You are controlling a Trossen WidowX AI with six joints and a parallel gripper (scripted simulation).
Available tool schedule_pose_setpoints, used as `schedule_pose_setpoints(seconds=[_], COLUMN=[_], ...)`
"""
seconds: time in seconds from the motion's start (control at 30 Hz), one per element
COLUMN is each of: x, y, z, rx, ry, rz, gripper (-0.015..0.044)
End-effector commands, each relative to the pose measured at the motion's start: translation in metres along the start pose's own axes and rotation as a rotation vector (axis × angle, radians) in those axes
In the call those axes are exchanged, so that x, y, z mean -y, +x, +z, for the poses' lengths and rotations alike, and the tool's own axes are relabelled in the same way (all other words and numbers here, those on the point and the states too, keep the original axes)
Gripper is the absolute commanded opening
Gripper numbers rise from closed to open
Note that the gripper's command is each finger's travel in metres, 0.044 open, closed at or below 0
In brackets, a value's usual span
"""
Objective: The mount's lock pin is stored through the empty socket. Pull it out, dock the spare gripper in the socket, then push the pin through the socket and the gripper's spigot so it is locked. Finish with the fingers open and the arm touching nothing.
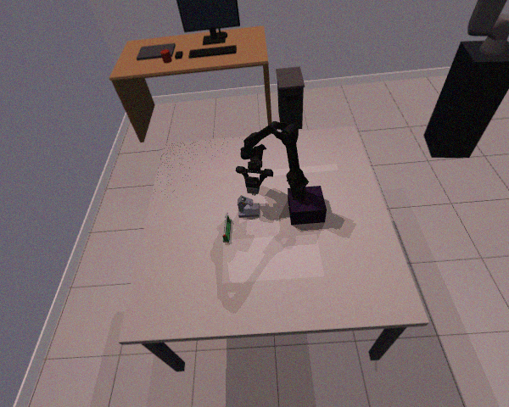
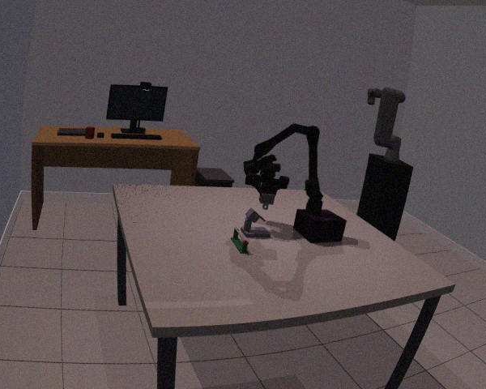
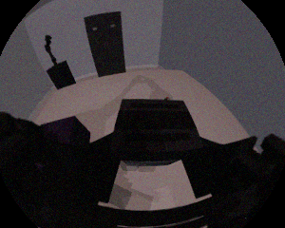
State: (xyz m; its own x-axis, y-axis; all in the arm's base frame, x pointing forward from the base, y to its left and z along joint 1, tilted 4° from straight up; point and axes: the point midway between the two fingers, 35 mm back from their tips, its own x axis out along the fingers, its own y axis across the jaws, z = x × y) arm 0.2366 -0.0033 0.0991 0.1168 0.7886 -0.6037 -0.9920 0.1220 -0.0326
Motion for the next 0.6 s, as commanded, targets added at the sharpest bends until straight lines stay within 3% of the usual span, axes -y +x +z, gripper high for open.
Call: schedule_pose_setpoints(seconds=[0.0,0.57], x=[-0.002,-0.018], y=[0.001,0.011], z=[0.005,0.017], rx=[0.027,0.092], ry=[-0.088,-0.498], rz=[-0.024,-0.111], gripper=[0.0,0.0])
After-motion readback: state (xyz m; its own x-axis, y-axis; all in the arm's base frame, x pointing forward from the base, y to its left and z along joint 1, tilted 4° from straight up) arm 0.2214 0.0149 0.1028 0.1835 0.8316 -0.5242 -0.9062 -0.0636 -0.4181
